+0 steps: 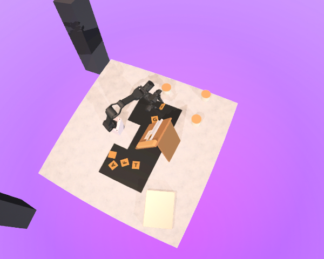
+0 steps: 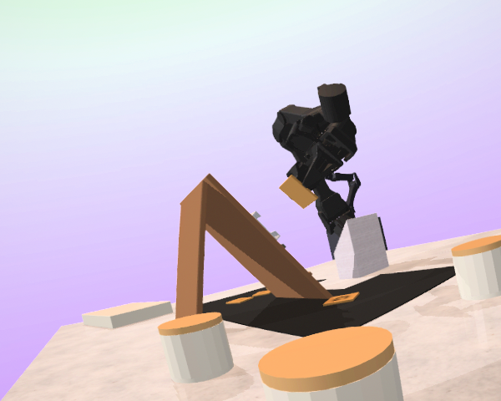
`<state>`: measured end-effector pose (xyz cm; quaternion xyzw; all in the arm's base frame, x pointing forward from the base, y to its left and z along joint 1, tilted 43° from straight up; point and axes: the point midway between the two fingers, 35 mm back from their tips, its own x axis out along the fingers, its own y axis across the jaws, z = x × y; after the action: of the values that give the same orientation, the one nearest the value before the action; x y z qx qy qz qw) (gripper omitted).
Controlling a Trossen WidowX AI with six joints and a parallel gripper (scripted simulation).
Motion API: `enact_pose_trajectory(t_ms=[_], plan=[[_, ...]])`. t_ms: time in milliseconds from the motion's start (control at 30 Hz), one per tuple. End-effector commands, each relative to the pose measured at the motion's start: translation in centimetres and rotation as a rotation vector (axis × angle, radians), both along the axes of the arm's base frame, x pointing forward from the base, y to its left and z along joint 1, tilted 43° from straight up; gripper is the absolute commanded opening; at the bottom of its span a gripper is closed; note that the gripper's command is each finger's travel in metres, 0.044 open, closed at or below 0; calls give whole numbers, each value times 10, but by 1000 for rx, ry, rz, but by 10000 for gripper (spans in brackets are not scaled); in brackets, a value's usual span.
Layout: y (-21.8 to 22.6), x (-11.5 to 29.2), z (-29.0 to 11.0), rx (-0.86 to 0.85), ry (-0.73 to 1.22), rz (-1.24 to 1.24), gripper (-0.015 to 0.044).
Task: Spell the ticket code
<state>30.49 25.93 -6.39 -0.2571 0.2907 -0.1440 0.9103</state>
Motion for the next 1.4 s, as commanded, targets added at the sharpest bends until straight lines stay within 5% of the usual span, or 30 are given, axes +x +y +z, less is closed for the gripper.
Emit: enact_pose_trajectory(t_ms=[0, 600, 1367], plan=[[-1, -9, -12, -116, 14, 50, 0], [-23, 30, -34, -138, 12, 59, 0], [-26, 30, -29, -138, 12, 59, 0]])
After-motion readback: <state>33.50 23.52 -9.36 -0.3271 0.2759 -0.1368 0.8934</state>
